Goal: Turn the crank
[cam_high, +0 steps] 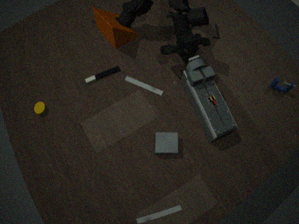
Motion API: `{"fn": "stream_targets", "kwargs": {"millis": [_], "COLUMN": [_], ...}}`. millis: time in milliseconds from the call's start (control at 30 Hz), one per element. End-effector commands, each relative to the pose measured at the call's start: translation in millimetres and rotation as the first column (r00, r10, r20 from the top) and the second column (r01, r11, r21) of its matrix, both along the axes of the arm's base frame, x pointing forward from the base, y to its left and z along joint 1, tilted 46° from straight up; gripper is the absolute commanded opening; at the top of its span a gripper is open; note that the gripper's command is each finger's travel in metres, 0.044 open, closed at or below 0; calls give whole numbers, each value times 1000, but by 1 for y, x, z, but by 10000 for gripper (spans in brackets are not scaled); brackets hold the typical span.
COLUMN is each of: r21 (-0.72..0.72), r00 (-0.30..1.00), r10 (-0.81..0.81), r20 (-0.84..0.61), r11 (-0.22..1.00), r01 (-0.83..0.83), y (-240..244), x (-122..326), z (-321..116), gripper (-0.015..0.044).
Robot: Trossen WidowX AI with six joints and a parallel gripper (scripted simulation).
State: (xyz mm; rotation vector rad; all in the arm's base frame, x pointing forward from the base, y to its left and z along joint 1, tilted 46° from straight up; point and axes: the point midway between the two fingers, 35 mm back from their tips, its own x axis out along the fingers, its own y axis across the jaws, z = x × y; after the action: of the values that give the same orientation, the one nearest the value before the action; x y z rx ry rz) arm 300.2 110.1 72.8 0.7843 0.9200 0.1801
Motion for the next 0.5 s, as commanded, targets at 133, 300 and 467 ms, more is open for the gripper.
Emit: {"fn": "stream_targets", "kwargs": {"millis": [133,300,467], "r21": [13,0,0], "r00": [1000,1000,1000], "r10": [16,1,1], "r20": [17,0,0], "r11": [1000,1000,1000], "r01": [-16,-1,-1], "y": [5,1,1], "x": [2,0,0], "z": [8,1,1], "gripper": [0,0,0]}}
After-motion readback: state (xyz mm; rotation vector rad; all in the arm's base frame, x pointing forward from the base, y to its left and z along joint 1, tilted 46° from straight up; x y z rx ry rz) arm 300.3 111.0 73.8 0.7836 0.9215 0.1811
